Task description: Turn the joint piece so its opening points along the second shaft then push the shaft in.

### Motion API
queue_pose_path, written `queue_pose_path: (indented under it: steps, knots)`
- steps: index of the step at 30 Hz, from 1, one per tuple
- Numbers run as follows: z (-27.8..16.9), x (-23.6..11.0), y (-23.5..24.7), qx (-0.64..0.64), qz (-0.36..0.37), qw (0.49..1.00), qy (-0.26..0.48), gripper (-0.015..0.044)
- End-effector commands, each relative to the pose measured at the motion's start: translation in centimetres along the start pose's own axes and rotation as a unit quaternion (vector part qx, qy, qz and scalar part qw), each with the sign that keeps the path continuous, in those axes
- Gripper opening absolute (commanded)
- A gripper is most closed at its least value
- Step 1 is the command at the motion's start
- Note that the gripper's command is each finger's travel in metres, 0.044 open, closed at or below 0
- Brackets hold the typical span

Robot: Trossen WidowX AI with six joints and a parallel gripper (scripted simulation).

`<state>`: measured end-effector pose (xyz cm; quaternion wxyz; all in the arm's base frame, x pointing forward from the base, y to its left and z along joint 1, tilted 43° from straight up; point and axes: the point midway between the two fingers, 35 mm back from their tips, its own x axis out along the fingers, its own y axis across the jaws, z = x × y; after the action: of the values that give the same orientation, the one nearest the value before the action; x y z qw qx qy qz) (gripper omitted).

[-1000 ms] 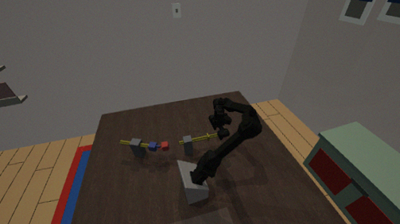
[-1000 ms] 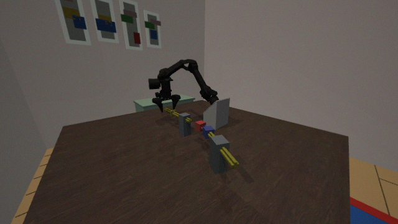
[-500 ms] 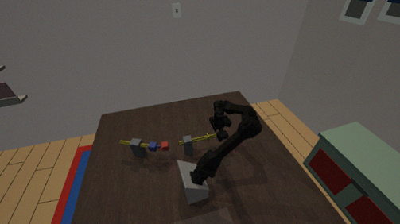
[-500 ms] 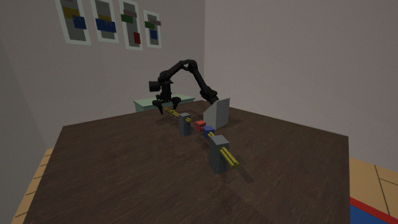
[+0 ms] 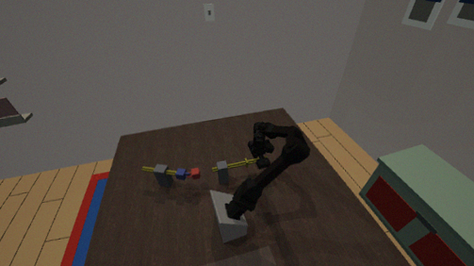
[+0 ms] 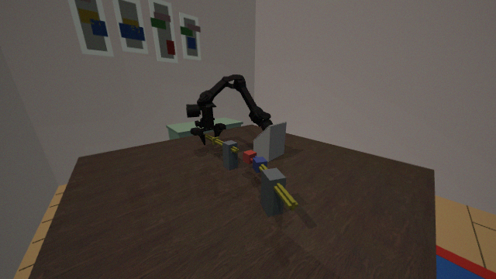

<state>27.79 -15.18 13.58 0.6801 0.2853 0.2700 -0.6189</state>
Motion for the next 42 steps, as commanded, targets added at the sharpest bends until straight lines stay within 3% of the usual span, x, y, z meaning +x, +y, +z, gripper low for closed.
queue_pose_path:
  steps: [1, 7, 16, 22, 42]
  knots:
    - [-0.15, 0.10, -0.02, -0.002, 0.000, 1.000, 0.002, 0.0256]
    - [-0.15, 0.10, -0.02, -0.002, 0.000, 1.000, 0.002, 0.0102]
    - [-0.15, 0.10, -0.02, -0.002, 0.000, 1.000, 0.002, 0.0102]
    - [-0.15, 0.10, -0.02, -0.002, 0.000, 1.000, 0.002, 0.0067]
    - [-0.06, 0.06, -0.02, -0.001, 0.000, 1.000, 0.001, 0.0067]
